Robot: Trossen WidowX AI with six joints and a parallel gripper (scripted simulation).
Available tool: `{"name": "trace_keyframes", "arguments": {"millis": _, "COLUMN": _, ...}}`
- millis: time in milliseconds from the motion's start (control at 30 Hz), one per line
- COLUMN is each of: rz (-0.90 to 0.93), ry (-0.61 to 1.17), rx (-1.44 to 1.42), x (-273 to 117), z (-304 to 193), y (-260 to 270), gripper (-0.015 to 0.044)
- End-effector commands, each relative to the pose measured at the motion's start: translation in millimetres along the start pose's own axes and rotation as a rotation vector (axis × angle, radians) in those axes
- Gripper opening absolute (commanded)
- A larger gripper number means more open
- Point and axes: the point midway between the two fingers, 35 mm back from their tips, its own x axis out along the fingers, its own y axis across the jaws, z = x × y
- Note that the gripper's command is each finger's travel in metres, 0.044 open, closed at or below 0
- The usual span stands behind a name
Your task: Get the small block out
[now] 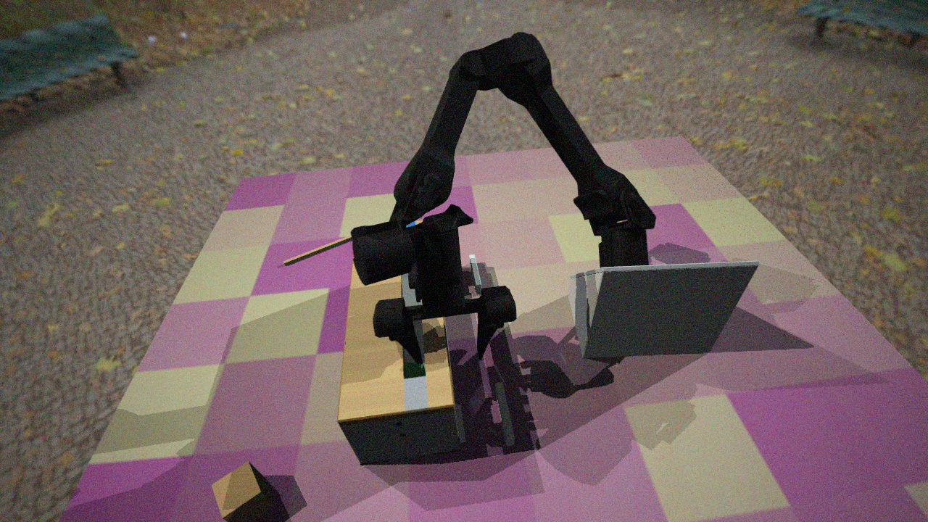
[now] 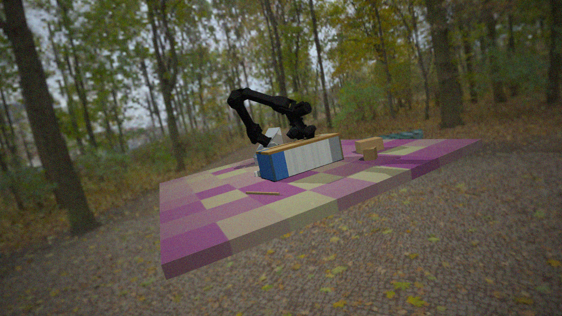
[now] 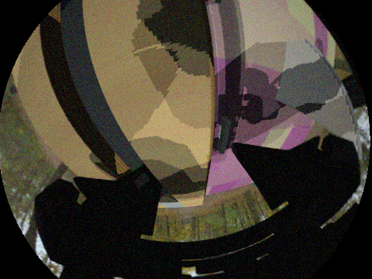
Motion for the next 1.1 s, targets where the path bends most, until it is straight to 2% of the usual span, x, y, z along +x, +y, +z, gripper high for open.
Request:
{"name": "trace_keyframes", "arguments": {"millis": 0, "rz": -0.007, "ry": 0.001, "rx": 0.003, "x": 3.8, "z": -4.6, "y": -1.0, "gripper": 0.0400}}
{"name": "trace_keyframes", "arguments": {"millis": 500, "rz": -0.006, "ry": 0.002, "rx": 0.003, "x": 9.9, "z": -22.5, "y": -1.1, "gripper": 0.0400}}
{"name": "trace_keyframes", "arguments": {"millis": 600, "rz": -0.005, "ry": 0.003, "rx": 0.002, "x": -4.3, "z": -26.6, "y": 0.5, "gripper": 0.0400}}
{"name": "trace_keyframes", "arguments": {"millis": 767, "rz": -0.001, "ry": 0.004, "rx": 0.000, "x": -49.7, "z": -37.6, "y": 0.4, "gripper": 0.0400}}
{"name": "trace_keyframes", "arguments": {"millis": 933, "rz": 0.009, "ry": 0.004, "rx": -0.011, "x": -48.6, "z": -39.9, "y": 1.6, "gripper": 0.0400}}
{"name": "trace_keyframes", "arguments": {"millis": 1000, "rz": 0.012, "ry": -0.002, "rx": -0.084, "x": -48.5, "z": -41.5, "y": 0.4, "gripper": 0.0348}}
{"name": "trace_keyframes", "arguments": {"millis": 1067, "rz": 0.020, "ry": -0.019, "rx": -0.285, "x": -48.2, "z": -45.6, "y": -2.4, "gripper": 0.0295}}
